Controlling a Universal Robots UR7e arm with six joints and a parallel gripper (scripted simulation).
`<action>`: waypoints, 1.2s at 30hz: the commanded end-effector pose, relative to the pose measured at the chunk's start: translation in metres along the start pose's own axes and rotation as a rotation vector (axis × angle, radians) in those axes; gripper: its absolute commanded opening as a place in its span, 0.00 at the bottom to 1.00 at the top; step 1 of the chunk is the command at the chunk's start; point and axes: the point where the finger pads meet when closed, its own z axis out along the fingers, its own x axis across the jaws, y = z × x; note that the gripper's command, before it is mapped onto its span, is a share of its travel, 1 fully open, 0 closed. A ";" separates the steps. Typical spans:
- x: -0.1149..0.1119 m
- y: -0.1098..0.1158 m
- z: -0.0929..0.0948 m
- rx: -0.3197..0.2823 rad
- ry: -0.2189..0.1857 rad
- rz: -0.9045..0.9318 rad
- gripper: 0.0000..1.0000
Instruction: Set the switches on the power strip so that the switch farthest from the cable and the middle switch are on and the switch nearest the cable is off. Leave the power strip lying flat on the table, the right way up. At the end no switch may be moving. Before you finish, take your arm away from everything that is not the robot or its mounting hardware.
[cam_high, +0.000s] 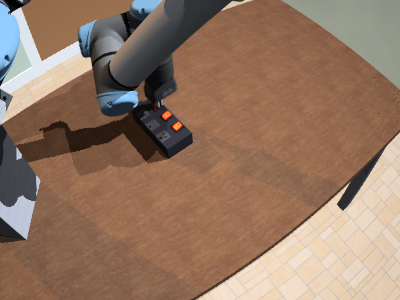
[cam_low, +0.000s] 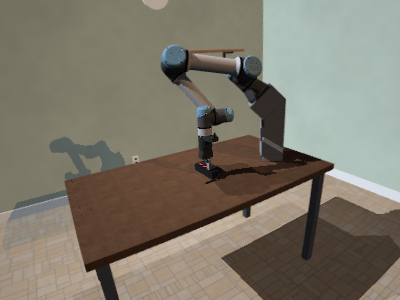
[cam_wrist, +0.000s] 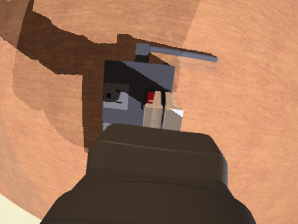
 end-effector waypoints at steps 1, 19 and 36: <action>0.000 0.000 0.001 0.001 -0.002 0.001 0.00; 0.000 0.000 -0.028 0.001 -0.002 0.001 0.00; 0.000 0.000 -0.038 0.001 -0.002 0.001 0.00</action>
